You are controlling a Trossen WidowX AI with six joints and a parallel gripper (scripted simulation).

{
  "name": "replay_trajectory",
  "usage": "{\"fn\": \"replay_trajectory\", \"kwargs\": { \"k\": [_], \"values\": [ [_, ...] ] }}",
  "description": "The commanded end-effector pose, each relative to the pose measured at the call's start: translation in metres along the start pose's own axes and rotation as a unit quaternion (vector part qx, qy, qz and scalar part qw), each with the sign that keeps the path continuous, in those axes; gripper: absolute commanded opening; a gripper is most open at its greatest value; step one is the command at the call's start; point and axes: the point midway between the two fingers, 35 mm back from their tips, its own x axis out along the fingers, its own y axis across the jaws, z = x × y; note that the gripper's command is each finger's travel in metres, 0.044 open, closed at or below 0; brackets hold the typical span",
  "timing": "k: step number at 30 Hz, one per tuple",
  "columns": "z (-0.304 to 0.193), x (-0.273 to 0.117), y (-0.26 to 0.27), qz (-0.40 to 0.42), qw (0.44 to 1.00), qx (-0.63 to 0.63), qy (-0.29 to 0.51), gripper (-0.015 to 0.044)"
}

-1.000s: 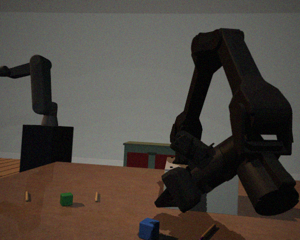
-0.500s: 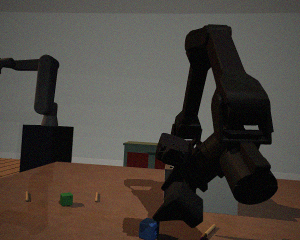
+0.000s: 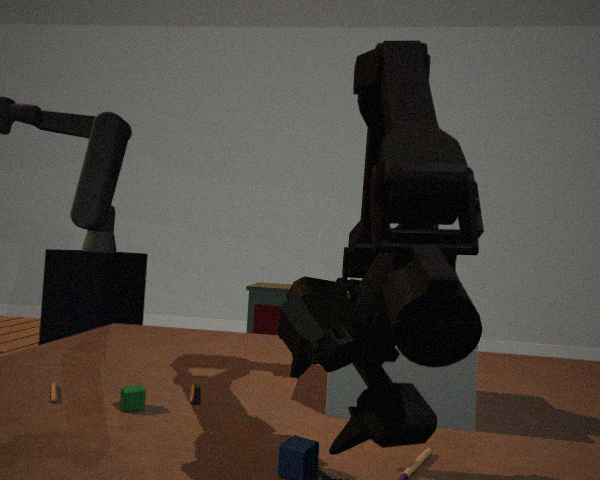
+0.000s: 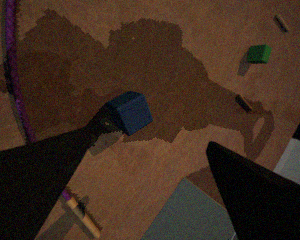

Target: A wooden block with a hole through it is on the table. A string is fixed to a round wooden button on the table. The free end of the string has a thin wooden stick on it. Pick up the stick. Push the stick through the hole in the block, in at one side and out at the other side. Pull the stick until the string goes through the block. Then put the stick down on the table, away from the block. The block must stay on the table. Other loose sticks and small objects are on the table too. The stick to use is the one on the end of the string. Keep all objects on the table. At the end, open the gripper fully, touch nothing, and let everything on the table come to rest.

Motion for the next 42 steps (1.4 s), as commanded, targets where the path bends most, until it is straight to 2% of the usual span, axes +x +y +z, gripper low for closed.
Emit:
{"fn": "replay_trajectory", "kwargs": {
  "k": [1, 8, 15, 24, 31, 42],
  "values": [
    [0.0, 0.008, -0.009, 0.104, 0.935, -0.338, 0.016, 0.044],
    [0.003, 0.01, -0.012, 0.152, 0.861, -0.484, -0.013, 0.044],
    [0.007, 0.011, -0.015, 0.188, 0.763, -0.616, -0.063, 0.044],
    [0.012, 0.011, -0.019, 0.204, 0.603, -0.757, -0.147, 0.044],
    [0.016, 0.01, -0.022, 0.187, 0.456, -0.844, -0.213, 0.044],
    [0.016, 0.01, -0.022, 0.184, 0.444, -0.849, -0.219, 0.044]
  ]
}}
